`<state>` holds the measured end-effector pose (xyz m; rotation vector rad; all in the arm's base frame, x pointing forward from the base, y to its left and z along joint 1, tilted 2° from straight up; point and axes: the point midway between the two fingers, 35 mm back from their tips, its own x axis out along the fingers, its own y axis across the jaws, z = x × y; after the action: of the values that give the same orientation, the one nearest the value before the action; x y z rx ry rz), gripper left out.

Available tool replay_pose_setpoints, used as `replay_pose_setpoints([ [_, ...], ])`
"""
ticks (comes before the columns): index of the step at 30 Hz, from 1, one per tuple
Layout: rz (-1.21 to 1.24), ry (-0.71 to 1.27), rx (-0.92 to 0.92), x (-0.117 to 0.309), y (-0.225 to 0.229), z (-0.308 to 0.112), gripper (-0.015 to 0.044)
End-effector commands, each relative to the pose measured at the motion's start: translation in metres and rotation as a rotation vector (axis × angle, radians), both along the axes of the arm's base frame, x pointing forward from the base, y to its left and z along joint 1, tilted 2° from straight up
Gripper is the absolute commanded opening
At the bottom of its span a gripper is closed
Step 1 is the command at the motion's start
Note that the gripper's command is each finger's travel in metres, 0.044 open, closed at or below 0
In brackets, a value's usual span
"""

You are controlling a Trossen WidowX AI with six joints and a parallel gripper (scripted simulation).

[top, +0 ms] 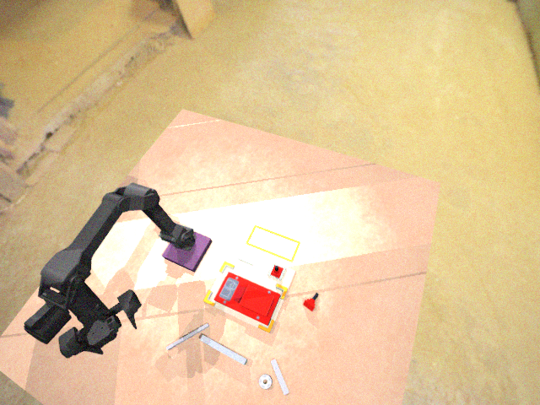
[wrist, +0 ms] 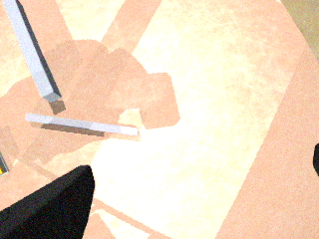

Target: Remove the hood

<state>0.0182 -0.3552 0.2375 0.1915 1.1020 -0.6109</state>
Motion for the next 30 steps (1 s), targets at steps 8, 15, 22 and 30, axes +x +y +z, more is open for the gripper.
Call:
replay_pose_setpoints([
  [8,0.174,0.033,0.182,0.143,0.031,-0.04,0.044],
  [15,0.261,0.12,0.271,0.216,0.081,-0.068,0.044],
  [22,0.337,0.244,0.317,0.27,0.149,-0.097,0.044],
  [30,0.385,0.334,0.317,0.298,0.203,-0.116,0.044],
])
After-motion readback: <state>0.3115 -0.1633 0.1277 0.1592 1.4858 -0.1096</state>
